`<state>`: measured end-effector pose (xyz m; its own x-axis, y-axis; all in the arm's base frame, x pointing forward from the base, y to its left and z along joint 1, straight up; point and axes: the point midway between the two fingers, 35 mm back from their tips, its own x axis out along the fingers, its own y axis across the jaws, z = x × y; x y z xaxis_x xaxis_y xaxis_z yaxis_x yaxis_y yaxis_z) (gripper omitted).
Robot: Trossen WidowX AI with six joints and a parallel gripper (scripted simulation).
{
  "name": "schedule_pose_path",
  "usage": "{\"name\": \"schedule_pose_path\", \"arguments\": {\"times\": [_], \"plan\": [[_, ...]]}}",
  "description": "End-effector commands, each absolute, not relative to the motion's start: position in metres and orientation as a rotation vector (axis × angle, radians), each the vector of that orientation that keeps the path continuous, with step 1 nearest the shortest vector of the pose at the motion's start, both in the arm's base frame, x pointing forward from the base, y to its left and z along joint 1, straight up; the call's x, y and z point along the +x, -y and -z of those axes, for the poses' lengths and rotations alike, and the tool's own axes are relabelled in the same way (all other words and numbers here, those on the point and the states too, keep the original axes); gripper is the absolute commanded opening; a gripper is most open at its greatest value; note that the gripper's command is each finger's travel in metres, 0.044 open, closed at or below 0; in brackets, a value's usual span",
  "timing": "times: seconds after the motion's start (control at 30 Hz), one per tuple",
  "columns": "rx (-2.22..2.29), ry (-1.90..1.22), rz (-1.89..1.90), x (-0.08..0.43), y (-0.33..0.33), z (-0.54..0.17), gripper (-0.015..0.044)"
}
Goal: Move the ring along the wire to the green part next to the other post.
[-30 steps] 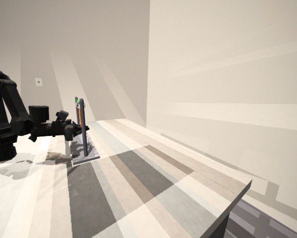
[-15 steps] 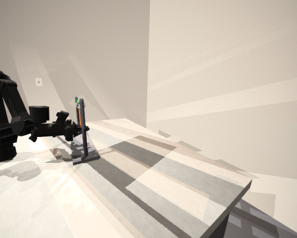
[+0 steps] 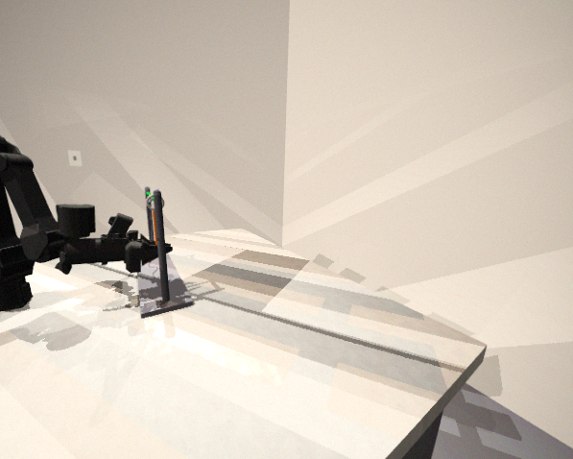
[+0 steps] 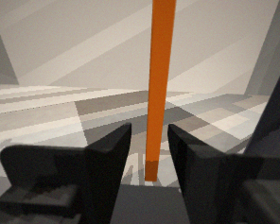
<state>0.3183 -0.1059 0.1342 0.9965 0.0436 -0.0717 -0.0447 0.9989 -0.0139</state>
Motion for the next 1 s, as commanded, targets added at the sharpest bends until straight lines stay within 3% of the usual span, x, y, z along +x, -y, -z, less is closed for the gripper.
{"name": "schedule_pose_path", "arguments": {"times": [0.0,0.3,0.97], "plan": [[-0.016,-0.071,-0.044,0.3183,0.1059,-0.1342,0.0081],[-0.016,-0.071,-0.044,0.3183,0.1059,-0.1342,-0.015],[-0.013,-0.07,-0.042,0.3184,0.1062,-0.143,-0.015]]}}
